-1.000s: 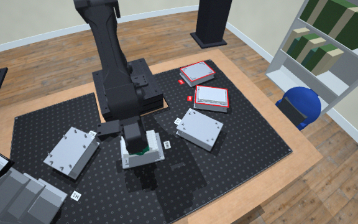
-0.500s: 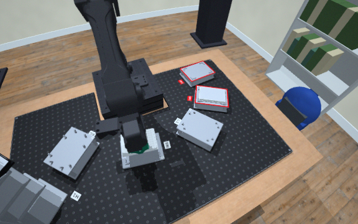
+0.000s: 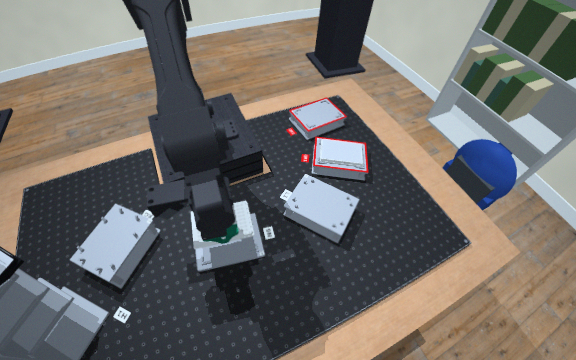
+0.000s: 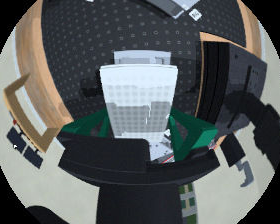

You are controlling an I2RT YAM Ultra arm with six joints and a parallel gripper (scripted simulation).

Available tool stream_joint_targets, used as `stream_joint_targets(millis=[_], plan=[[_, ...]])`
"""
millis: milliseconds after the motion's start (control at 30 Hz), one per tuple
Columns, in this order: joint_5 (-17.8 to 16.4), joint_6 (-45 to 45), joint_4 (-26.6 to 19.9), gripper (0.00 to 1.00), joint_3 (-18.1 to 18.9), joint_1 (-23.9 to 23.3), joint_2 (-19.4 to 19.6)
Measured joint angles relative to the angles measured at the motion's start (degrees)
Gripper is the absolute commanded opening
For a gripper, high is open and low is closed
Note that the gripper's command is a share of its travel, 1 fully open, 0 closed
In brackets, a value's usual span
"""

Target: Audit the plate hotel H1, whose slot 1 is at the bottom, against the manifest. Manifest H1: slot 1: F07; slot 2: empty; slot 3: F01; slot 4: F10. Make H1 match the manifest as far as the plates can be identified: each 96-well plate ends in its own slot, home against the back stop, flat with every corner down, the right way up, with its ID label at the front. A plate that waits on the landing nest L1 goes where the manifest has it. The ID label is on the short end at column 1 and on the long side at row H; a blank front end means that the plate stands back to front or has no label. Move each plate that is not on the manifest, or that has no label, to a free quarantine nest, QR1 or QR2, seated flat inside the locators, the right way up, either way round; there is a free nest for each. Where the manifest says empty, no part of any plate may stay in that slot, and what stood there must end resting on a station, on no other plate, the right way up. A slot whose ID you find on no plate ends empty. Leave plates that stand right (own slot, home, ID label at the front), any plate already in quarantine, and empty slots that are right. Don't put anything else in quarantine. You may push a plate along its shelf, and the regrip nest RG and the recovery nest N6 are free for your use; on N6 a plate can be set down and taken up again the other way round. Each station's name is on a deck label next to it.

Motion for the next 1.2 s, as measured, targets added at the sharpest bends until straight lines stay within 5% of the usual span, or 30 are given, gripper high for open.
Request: stream_joint_targets(millis=[1200], plan=[[0.0,0.33,-19.26,0.86,14.51,0.33,-4.33]])
